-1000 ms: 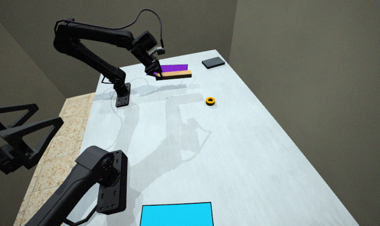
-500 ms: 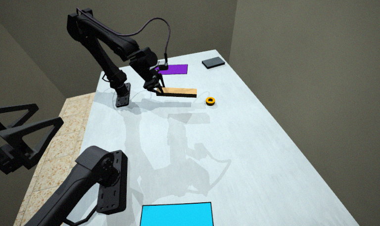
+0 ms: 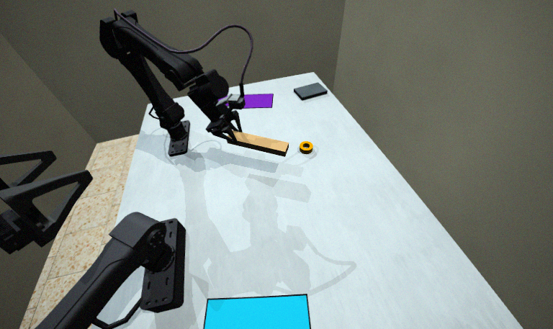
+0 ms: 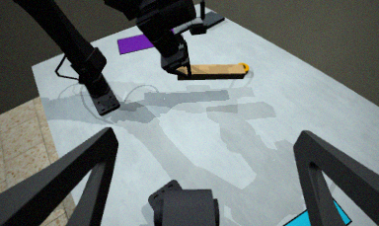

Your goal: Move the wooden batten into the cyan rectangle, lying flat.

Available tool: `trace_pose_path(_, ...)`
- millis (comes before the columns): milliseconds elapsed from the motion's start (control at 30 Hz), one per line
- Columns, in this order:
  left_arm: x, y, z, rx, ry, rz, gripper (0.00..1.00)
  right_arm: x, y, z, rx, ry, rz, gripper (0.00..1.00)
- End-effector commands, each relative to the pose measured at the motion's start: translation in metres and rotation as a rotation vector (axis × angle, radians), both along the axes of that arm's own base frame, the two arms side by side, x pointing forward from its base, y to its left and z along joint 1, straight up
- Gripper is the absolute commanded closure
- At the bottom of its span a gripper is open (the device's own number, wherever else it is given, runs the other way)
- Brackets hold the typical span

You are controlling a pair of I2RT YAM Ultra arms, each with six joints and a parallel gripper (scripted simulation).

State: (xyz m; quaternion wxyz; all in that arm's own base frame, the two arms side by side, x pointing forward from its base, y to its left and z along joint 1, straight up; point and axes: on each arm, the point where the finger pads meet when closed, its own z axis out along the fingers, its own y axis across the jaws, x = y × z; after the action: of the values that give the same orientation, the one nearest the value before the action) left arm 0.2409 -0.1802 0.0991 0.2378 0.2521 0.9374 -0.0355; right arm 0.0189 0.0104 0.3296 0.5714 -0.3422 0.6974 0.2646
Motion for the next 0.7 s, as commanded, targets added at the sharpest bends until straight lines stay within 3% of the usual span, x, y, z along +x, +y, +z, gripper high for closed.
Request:
trace_pose_path(0, 0.0012, -0.0086, 0.0076, -0.046, -0.030, -0.195, 0.65, -0.0043, -0.0036, 0.0043, 0.016, -0.018, -0.001, 0.00)
trace_pose_path(667, -0.0042, 0.0002, 0.0075, -0.063, 0.000, -0.833, 0.65, -0.0043, -0.0036, 0.0043, 0.016, -0.018, -0.001, 0.00)
